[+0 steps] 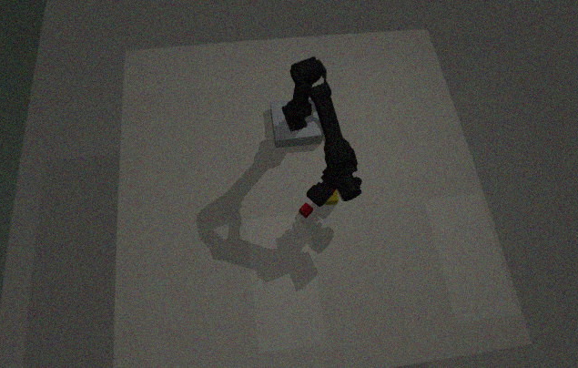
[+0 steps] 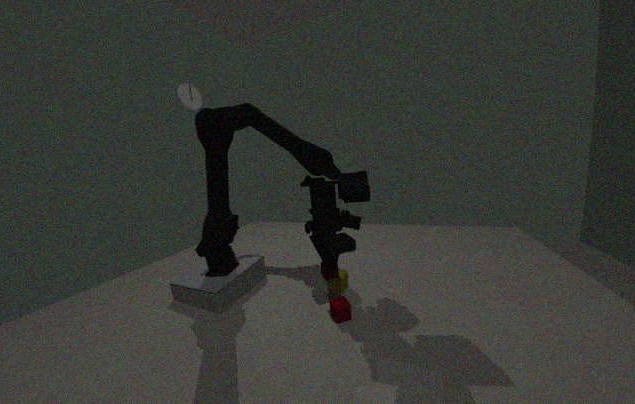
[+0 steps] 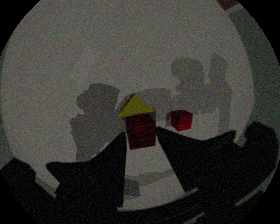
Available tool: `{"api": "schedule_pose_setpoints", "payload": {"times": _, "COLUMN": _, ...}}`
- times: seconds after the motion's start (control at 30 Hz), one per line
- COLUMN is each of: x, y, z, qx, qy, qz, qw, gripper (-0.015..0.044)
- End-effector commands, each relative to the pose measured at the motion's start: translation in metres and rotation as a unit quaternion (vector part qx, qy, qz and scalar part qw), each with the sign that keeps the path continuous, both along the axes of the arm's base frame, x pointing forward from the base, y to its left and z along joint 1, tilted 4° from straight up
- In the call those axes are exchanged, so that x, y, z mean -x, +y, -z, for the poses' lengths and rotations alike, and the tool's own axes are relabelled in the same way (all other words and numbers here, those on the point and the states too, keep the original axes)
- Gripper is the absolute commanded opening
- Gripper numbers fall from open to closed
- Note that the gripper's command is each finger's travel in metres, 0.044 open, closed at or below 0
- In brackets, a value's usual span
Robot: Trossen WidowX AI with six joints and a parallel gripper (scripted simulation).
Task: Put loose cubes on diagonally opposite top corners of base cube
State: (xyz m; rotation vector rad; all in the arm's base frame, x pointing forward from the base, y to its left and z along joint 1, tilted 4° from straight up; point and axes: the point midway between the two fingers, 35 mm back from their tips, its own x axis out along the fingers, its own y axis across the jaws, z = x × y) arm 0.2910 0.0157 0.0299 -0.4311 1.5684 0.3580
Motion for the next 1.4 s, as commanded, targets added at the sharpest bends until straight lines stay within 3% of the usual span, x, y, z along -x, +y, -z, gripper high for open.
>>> {"api": "schedule_pose_setpoints", "payload": {"times": 0.0, "x": 0.0, "y": 0.0, "z": -0.001, "qx": -0.001, "qy": 0.0, "qz": -0.001, "qw": 1.0, "gripper": 0.0205}}
{"api": "schedule_pose_setpoints", "payload": {"times": 1.23, "x": -0.001, "y": 0.002, "z": -0.03, "qx": 0.0, "qy": 0.0, "qz": 0.0, "qw": 1.0, "gripper": 0.0205}}
{"api": "schedule_pose_setpoints", "payload": {"times": 1.3, "x": -0.001, "y": -0.001, "z": -0.029, "qx": 0.001, "qy": 0.003, "qz": 0.019, "qw": 1.0, "gripper": 0.0258}}
{"api": "schedule_pose_setpoints", "payload": {"times": 1.37, "x": -0.004, "y": -0.007, "z": -0.032, "qx": 0.002, "qy": -0.001, "qz": 0.079, "qw": 0.997, "gripper": 0.0265}}
